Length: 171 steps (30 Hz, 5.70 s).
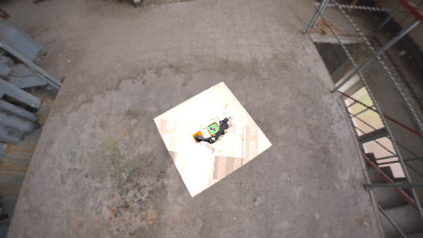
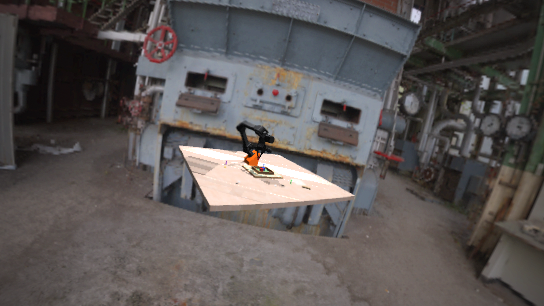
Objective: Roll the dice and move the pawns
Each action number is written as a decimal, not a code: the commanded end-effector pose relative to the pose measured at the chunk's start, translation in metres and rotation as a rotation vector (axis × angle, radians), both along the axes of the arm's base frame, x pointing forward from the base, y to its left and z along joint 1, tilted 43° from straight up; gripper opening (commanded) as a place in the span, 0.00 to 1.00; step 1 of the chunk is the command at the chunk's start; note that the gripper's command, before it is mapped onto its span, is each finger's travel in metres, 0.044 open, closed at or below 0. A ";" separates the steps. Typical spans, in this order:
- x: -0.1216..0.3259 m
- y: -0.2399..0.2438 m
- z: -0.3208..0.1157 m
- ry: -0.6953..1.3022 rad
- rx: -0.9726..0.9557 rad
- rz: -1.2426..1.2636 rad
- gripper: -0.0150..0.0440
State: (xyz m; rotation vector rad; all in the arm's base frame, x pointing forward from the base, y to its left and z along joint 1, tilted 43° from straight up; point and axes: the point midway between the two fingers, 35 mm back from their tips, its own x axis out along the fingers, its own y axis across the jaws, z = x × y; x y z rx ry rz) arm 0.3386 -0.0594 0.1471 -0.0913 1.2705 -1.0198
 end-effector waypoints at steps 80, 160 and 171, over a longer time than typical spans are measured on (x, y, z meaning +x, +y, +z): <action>-0.008 0.064 -0.134 0.118 0.044 0.133 0.73; -0.160 0.114 -0.182 0.392 0.053 0.417 0.25; -0.158 0.155 -0.130 0.394 0.053 0.416 0.25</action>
